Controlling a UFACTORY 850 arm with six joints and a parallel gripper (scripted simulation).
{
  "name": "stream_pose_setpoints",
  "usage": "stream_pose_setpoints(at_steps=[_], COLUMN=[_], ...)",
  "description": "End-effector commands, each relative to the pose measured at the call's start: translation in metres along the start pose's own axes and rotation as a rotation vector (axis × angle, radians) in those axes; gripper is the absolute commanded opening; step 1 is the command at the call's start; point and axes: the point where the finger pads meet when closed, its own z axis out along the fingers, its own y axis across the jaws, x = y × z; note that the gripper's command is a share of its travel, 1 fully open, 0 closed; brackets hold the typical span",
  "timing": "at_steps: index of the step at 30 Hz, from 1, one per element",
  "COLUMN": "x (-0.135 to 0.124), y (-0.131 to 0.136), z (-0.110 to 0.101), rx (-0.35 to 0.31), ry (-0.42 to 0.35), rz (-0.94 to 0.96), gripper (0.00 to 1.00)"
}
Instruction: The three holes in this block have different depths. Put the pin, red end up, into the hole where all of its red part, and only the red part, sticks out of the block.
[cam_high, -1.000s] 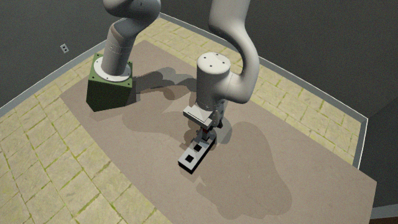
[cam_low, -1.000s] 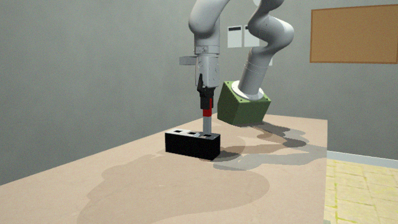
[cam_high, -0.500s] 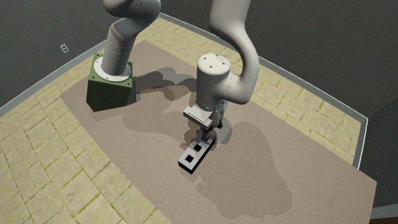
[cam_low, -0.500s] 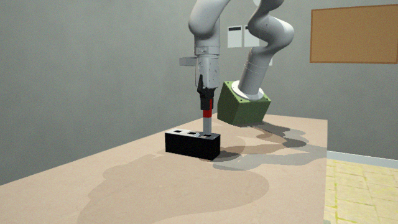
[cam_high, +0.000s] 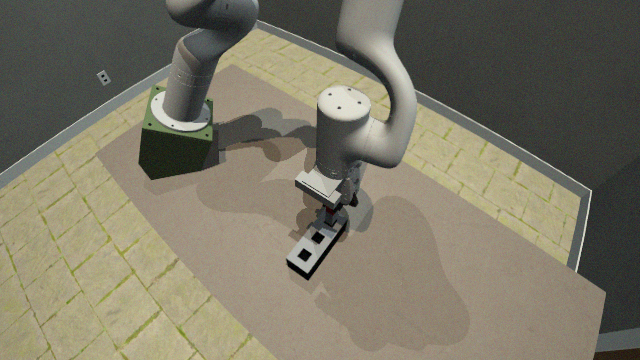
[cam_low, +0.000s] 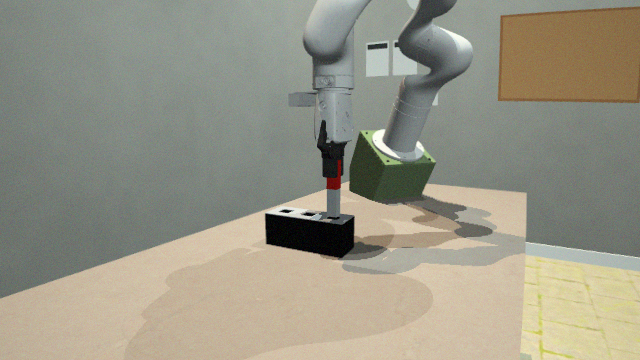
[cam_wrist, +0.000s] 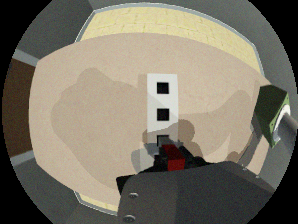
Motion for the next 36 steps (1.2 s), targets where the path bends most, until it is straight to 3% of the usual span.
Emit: stream_pose_setpoints(at_steps=[1,36], x=[-0.0004,0.0012], y=[-0.0009,-0.0009], z=[-0.0006,0.0033], rx=[0.002,0.002], ry=[0.0,0.0], rz=[-0.001,0.0], gripper=[0.0,0.0])
